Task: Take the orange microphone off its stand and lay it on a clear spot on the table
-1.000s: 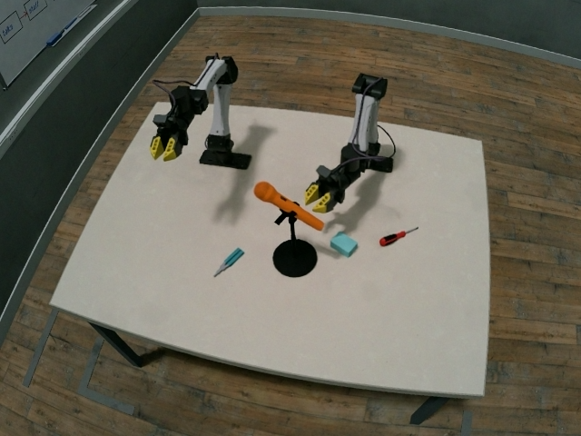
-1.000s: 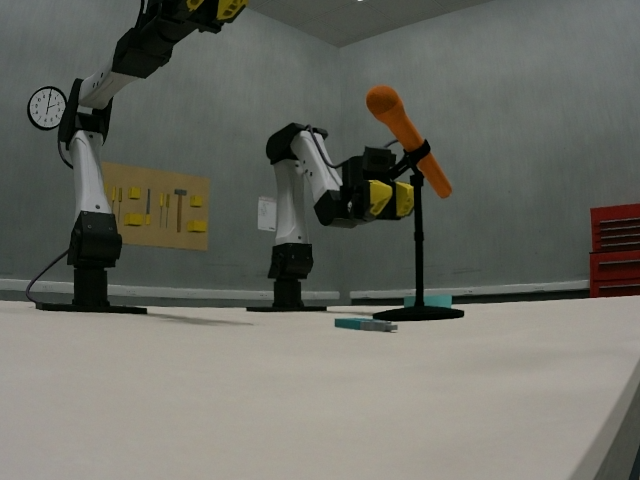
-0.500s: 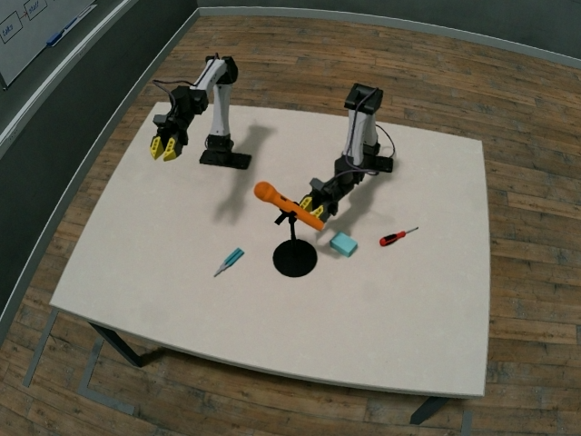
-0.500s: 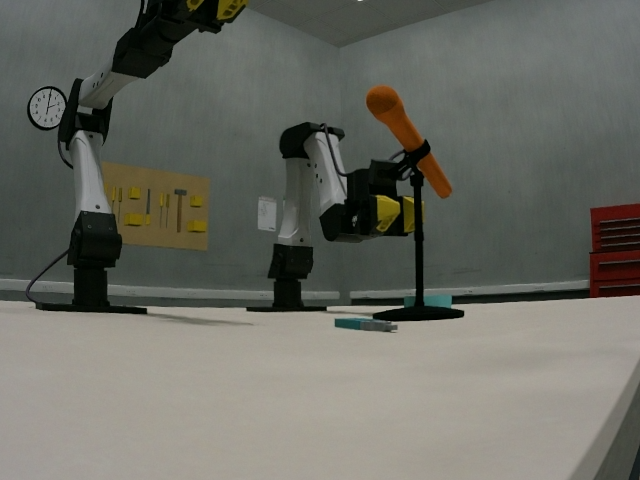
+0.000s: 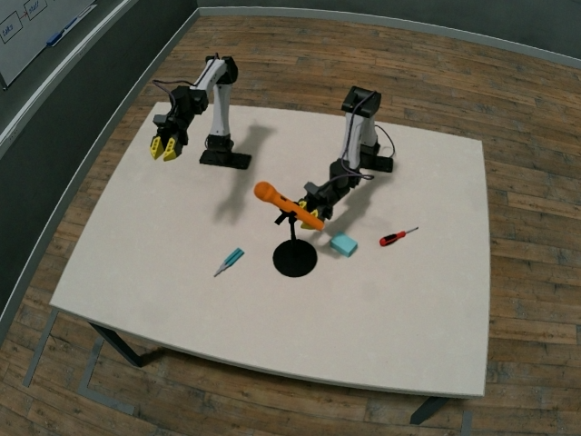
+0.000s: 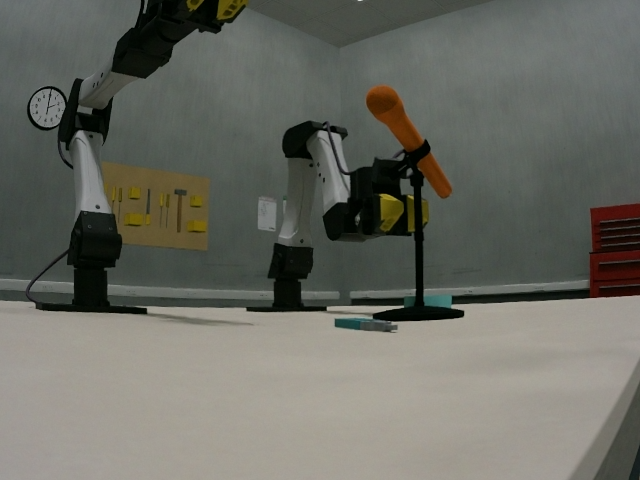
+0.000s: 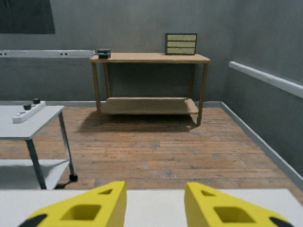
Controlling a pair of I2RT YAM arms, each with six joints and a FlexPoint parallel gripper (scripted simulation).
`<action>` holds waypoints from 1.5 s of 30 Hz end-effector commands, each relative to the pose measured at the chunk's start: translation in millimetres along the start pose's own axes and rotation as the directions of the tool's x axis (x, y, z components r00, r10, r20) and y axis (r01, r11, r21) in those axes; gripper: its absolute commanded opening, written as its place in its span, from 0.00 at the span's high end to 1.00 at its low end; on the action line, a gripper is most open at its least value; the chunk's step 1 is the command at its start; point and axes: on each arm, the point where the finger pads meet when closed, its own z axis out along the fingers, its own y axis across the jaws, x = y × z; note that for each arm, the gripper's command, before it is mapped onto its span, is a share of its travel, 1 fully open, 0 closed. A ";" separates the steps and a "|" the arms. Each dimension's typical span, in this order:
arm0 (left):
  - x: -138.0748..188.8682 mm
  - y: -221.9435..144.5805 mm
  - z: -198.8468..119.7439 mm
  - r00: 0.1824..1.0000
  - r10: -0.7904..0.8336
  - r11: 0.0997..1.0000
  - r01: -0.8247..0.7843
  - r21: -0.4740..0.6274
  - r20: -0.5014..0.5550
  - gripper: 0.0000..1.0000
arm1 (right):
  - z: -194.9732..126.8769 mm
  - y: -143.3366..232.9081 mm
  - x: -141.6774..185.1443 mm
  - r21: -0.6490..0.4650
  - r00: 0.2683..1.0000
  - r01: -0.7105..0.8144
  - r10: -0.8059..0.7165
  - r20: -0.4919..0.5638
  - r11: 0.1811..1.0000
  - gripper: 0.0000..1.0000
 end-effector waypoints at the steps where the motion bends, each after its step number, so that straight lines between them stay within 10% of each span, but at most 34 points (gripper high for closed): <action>1: -5.2 1.8 12.2 1.000 -0.007 1.000 0.007 -0.009 0.005 0.68 | -1.2 -1.8 -10.0 0.005 1.000 0.005 -0.006 0.024 1.000 0.68; 18: -5.9 0.9 36.8 1.000 -0.008 1.000 0.008 -0.008 0.005 0.68 | -1.2 -1.8 -10.0 0.005 1.000 0.005 -0.006 0.024 1.000 0.68; 19: -11.6 0.9 36.3 1.000 -0.005 1.000 0.005 -0.009 0.016 1.00 | -1.2 -1.8 -10.0 0.005 1.000 0.005 -0.006 0.024 1.000 0.68; 44: -8.4 1.5 38.4 1.000 0.012 1.000 -0.012 -0.011 0.011 1.00 | -1.2 -1.8 -10.0 0.005 1.000 0.005 -0.006 0.024 1.000 0.68; 45: -8.4 1.5 38.4 1.000 0.012 1.000 -0.012 -0.011 0.011 1.00 | -1.3 -1.8 -10.0 0.005 1.000 0.005 -0.006 0.024 1.000 0.21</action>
